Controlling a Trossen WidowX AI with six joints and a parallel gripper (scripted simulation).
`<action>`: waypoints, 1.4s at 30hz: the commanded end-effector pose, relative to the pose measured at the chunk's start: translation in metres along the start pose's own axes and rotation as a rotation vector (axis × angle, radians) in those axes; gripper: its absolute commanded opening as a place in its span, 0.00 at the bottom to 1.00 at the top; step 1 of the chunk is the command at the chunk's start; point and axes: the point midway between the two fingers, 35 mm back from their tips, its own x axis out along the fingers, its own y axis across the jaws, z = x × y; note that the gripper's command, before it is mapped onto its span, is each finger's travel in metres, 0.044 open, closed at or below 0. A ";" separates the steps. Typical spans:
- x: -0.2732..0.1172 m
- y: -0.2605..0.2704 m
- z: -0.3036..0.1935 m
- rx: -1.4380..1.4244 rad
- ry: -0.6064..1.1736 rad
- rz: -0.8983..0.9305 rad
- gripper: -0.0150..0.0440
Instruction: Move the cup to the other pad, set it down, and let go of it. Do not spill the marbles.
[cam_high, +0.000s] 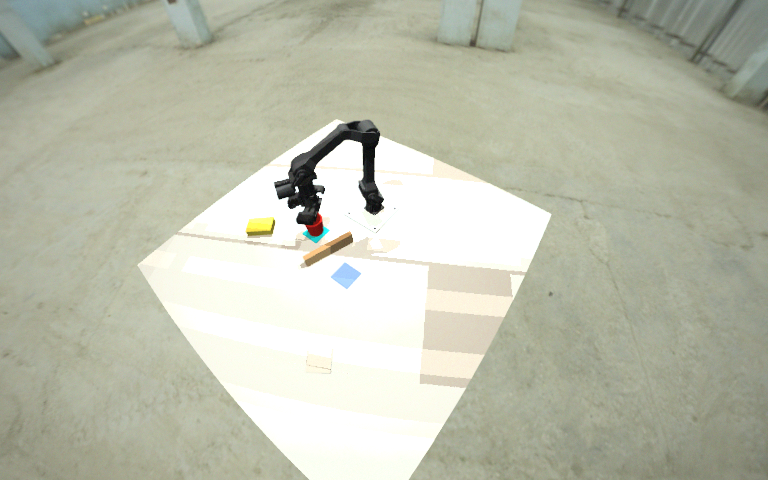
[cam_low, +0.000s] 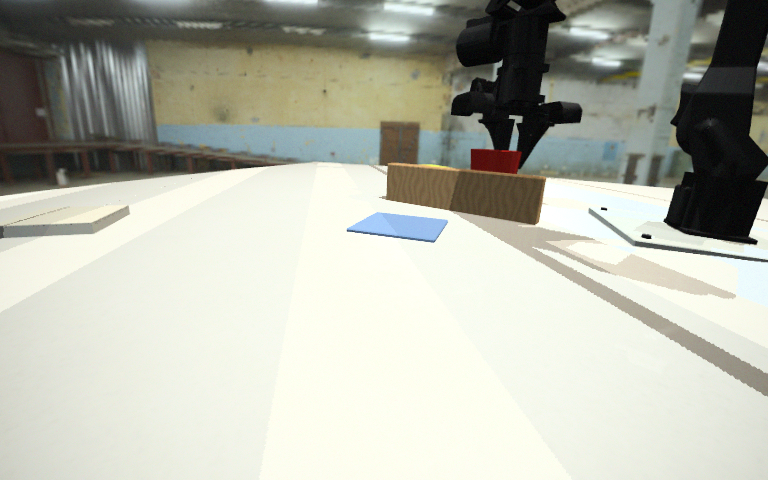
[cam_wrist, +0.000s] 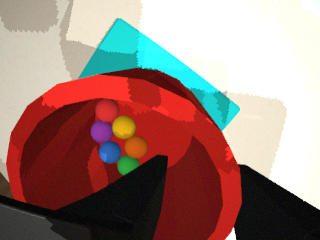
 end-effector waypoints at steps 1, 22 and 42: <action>-0.005 0.000 0.000 0.000 -0.001 0.000 0.47; -0.028 0.001 0.001 -0.002 -0.001 -0.003 0.47; -0.043 0.003 0.001 -0.006 0.001 0.000 0.56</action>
